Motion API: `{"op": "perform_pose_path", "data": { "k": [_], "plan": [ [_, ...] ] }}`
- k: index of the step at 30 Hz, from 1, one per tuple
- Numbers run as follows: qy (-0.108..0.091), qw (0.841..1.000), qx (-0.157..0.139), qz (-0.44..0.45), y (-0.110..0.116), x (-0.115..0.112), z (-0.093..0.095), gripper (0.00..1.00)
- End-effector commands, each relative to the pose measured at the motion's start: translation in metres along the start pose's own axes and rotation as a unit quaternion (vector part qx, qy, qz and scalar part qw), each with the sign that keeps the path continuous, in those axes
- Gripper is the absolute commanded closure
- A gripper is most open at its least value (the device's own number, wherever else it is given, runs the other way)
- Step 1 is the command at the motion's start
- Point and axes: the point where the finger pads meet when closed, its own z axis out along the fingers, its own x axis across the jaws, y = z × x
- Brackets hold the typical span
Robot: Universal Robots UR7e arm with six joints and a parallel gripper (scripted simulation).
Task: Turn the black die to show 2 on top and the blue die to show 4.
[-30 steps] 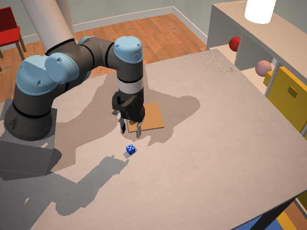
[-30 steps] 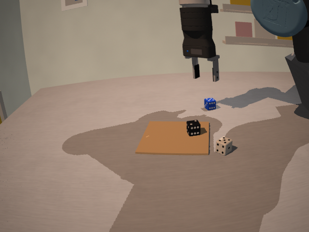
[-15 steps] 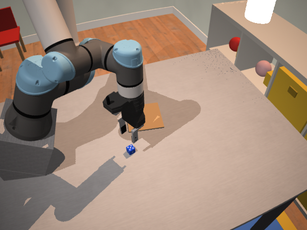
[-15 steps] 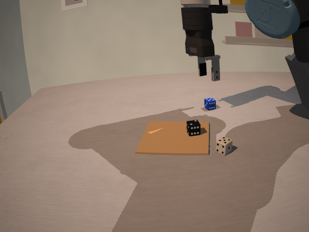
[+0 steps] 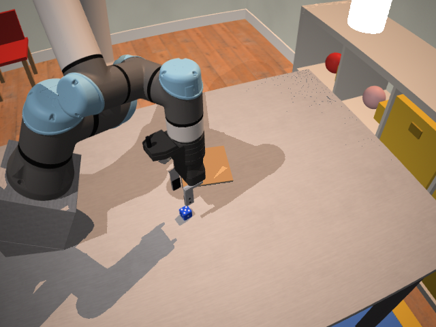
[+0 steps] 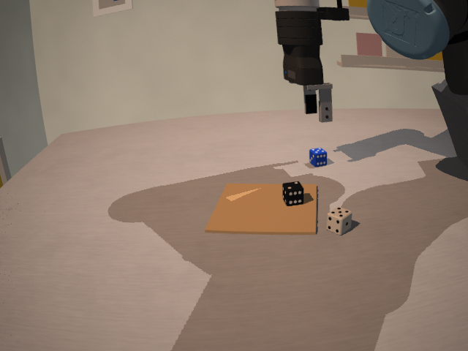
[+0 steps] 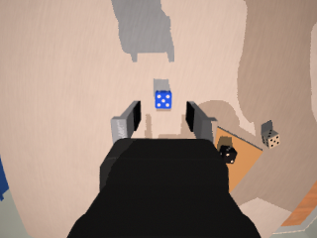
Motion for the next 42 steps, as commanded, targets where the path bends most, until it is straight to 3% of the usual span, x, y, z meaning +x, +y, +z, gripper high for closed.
{"op": "perform_pose_path", "data": {
  "k": [1,5,6,42],
  "plan": [
    [0.0,1.0,0.0,0.005,0.0,-0.0003,-0.0002,0.0],
    [0.0,1.0,0.0,0.006,0.0,-0.0004,-0.0002,0.0],
    [0.0,1.0,0.0,0.006,0.0,-0.0004,-0.0002,0.21],
    [0.0,1.0,0.0,0.006,0.0,-0.0004,-0.0001,0.21]
  ]
}}
